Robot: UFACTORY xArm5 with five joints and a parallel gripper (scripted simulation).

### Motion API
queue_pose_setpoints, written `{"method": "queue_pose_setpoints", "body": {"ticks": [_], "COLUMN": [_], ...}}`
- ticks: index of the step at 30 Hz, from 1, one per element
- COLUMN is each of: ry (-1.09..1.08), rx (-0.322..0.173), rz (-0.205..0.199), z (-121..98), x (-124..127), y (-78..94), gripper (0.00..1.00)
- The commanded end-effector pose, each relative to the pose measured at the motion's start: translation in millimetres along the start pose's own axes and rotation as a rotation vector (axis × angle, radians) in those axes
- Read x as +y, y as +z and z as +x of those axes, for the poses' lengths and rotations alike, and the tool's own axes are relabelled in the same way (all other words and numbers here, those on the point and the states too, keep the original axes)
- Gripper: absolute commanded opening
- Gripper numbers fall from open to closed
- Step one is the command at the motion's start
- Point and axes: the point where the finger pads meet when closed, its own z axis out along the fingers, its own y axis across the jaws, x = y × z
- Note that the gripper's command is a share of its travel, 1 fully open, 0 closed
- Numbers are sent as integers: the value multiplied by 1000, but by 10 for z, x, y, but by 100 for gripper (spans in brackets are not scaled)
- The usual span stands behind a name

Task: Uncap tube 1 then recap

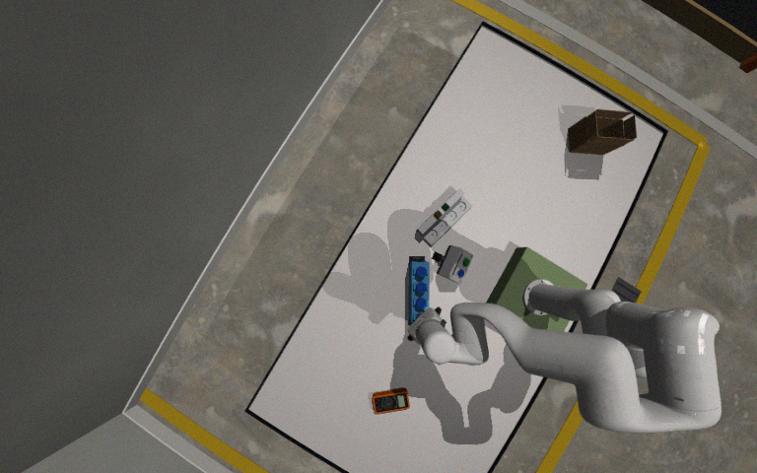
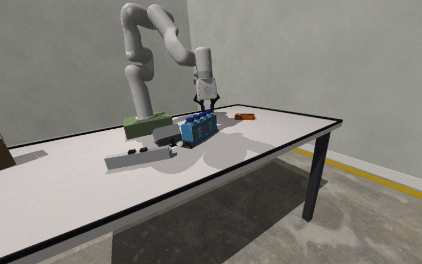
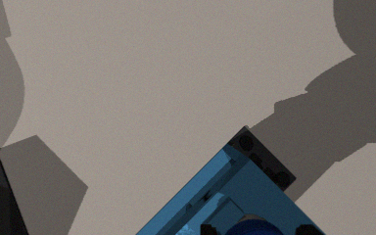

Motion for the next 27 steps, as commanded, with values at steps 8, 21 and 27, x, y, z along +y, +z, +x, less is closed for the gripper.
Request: {"method": "queue_pose_setpoints", "body": {"ticks": [8,21,27], "ry": [248,730,967], "rx": [-6,-5,-5], "rz": [-1,-2,-3], "z": [-7,-7,-7], "x": [9,9,9], "y": [-11,-11,-11], "gripper": [46,46,46]}}
